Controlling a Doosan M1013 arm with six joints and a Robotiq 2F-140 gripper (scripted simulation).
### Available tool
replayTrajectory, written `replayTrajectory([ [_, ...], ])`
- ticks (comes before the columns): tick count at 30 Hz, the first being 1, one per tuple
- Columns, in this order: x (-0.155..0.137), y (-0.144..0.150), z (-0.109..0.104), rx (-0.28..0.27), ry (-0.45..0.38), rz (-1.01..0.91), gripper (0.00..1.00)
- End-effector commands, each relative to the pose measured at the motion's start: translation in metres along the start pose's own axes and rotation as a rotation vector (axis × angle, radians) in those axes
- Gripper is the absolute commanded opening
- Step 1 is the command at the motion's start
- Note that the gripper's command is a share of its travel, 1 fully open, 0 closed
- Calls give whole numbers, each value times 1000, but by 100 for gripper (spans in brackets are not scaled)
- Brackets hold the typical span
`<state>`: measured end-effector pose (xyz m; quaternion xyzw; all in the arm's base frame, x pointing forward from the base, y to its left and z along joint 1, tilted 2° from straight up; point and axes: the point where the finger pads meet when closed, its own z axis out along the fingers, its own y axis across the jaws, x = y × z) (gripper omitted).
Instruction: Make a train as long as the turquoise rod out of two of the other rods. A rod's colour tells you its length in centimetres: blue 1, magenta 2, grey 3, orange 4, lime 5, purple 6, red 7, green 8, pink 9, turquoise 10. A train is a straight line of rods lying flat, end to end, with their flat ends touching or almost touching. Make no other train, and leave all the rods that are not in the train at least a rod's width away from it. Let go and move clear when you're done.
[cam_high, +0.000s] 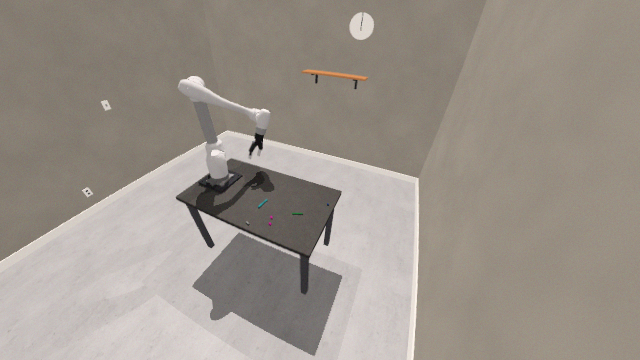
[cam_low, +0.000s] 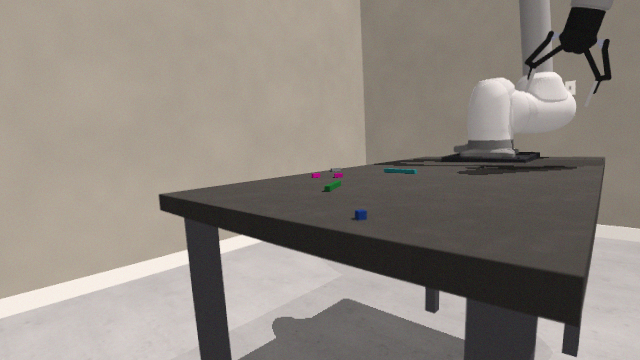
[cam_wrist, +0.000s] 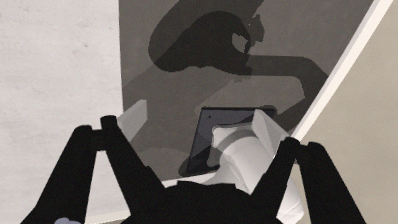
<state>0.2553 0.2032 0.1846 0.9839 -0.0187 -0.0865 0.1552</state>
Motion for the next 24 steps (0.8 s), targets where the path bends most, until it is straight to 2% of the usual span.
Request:
replayTrajectory([
  [1,39,10,7,54,-29,-71,100],
  [5,40,11,7,55,-29,-73,100],
  [7,76,27,15,102,-35,-131,100],
  [9,77,28,15,104,-35,-134,100],
  [15,126,59,30,168,-27,-214,100],
  [17,131,64,32,174,-25,-222,100],
  [18,148,78,38,195,-18,-249,100],
  [20,159,89,43,210,-11,-269,100],
  [22,159,89,43,210,-11,-269,100],
  [24,182,113,54,237,7,-308,100],
])
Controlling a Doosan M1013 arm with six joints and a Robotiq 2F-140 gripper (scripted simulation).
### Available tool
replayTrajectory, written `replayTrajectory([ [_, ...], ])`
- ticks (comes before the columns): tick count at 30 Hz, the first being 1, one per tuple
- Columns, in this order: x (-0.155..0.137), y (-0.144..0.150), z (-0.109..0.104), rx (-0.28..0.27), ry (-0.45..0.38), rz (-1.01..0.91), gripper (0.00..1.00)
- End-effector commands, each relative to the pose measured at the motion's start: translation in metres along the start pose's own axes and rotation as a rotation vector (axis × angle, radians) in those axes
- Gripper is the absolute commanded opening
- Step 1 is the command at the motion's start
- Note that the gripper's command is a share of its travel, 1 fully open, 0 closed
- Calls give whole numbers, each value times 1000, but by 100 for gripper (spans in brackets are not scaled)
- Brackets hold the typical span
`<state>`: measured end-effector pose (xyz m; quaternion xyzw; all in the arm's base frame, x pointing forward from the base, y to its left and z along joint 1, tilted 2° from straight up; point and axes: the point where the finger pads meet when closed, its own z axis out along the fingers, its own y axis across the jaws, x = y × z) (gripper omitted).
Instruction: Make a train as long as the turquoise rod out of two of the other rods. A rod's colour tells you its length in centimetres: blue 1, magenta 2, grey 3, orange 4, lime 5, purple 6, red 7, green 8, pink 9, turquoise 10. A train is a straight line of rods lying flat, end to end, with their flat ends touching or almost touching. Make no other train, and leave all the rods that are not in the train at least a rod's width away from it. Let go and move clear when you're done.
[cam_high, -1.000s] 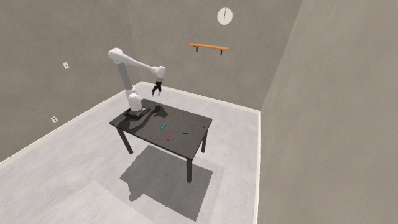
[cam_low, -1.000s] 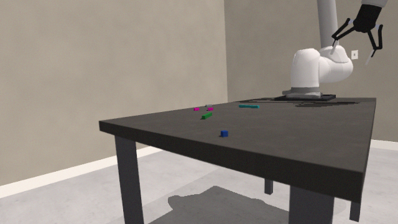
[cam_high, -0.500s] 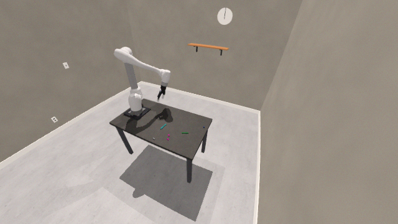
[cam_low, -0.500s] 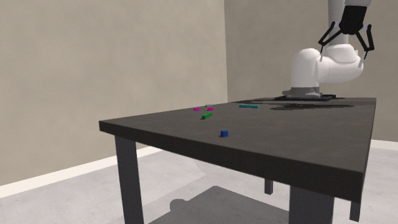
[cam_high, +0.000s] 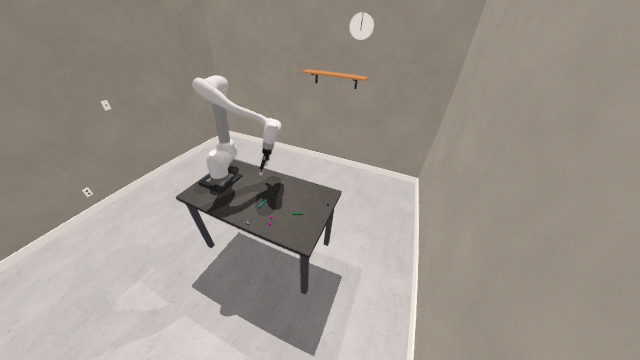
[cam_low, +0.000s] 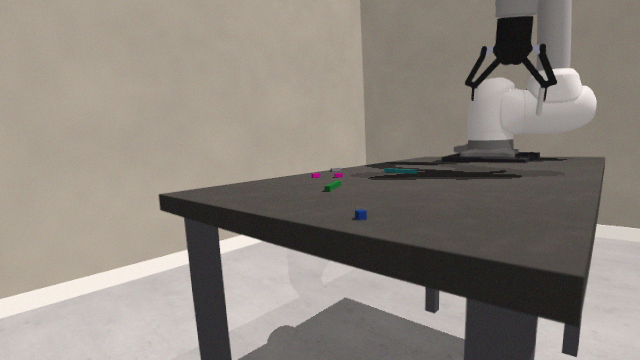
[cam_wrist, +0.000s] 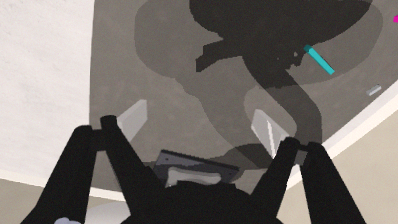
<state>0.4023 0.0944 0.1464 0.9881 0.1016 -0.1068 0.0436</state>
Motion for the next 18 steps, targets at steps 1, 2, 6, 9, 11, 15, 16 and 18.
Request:
replayTrajectory([
  [1,20,36,6,39,16,-53,100],
  [2,23,44,8,44,21,-62,100],
  [6,36,82,15,66,44,-107,100],
  [9,43,112,20,78,64,-139,100],
  [11,47,132,24,85,77,-159,100],
  [15,50,152,29,90,91,-180,100],
  [16,52,176,34,94,107,-202,100],
  [18,52,193,38,96,119,-219,100],
])
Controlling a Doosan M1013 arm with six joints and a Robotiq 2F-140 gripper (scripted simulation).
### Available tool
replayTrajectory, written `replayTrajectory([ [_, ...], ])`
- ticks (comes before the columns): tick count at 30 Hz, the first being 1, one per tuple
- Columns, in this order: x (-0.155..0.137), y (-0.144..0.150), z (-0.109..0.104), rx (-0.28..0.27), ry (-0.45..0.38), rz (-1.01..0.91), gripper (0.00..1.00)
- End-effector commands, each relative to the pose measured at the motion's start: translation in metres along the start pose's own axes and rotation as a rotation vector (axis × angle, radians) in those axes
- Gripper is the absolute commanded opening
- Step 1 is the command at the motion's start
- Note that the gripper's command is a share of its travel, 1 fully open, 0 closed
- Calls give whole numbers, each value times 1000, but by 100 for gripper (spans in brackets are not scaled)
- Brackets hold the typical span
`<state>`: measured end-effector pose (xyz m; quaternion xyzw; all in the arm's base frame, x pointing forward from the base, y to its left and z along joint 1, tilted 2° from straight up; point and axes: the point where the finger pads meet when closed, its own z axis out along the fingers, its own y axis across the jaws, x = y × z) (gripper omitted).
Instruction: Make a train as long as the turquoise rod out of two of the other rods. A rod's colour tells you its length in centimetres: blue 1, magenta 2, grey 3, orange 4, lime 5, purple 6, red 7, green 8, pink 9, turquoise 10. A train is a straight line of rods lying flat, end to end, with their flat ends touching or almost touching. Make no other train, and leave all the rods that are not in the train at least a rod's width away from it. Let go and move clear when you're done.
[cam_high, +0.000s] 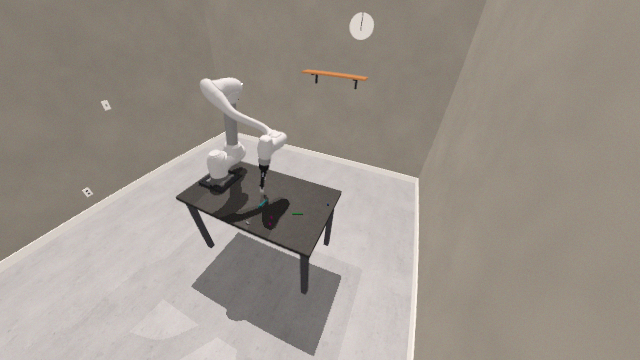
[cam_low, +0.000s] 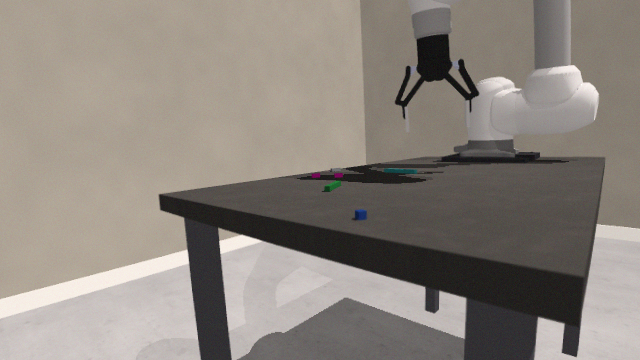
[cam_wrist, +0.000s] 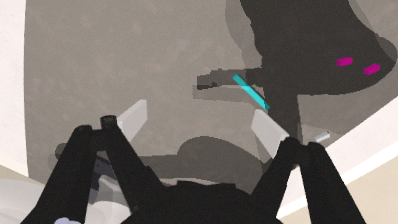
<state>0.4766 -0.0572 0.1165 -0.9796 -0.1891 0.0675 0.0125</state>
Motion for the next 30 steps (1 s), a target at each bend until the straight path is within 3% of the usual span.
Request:
replayTrajectory([
  [1,-4,41,6,13,29,-44,100],
  [12,-42,152,23,0,96,-147,100],
  [14,-42,152,23,0,96,-147,100],
  [16,-58,185,29,-10,113,-177,100],
  [25,-110,260,45,-45,147,-248,100],
  [30,-131,283,51,-59,155,-271,100],
])
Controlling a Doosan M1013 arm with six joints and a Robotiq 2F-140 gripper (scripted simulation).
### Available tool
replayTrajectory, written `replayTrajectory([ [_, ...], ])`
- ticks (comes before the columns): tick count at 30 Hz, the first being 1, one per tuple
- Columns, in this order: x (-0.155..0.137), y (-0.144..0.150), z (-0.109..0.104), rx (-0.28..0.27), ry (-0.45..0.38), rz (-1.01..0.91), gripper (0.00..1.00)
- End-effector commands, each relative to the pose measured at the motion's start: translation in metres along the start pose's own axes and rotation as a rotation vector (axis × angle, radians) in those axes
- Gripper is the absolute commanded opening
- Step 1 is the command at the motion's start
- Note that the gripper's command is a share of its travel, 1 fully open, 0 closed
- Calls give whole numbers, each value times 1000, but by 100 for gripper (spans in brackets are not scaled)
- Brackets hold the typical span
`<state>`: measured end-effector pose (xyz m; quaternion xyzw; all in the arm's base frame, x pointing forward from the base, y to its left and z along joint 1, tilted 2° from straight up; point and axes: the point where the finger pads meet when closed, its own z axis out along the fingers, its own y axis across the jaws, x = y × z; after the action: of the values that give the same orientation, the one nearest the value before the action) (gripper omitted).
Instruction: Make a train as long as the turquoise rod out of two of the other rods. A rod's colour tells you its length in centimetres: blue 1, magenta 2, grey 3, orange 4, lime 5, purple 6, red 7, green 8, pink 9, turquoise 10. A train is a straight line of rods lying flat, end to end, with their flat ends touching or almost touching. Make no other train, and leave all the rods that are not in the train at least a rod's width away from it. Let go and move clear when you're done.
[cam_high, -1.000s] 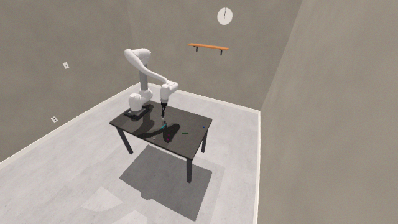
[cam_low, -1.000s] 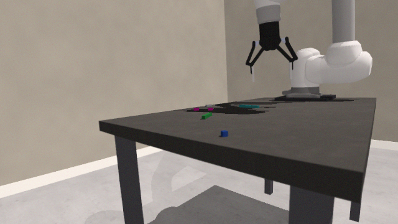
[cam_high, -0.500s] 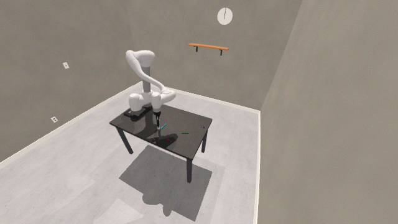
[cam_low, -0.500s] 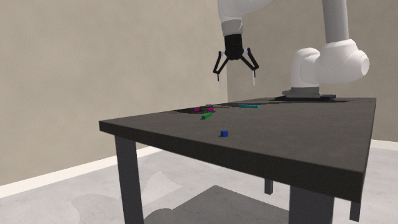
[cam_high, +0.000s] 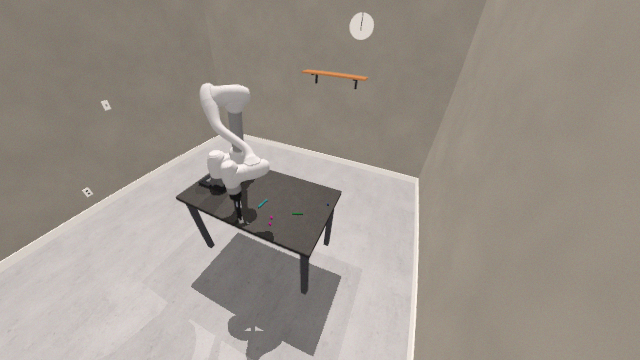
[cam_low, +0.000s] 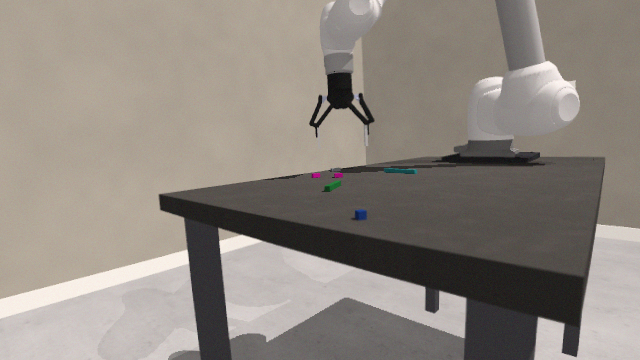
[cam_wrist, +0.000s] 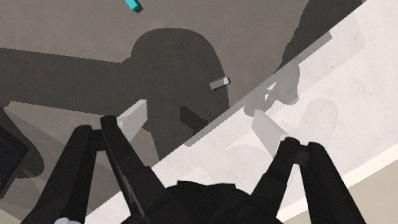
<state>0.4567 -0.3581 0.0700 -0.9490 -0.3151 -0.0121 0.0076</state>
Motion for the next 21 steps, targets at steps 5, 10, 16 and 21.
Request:
replayTrajectory([
  [5,-21,14,3,-9,10,-20,100],
  [10,-24,15,3,-10,11,-22,100],
  [16,-24,15,3,-10,11,-22,100],
  [21,-24,15,3,-10,11,-22,100],
])
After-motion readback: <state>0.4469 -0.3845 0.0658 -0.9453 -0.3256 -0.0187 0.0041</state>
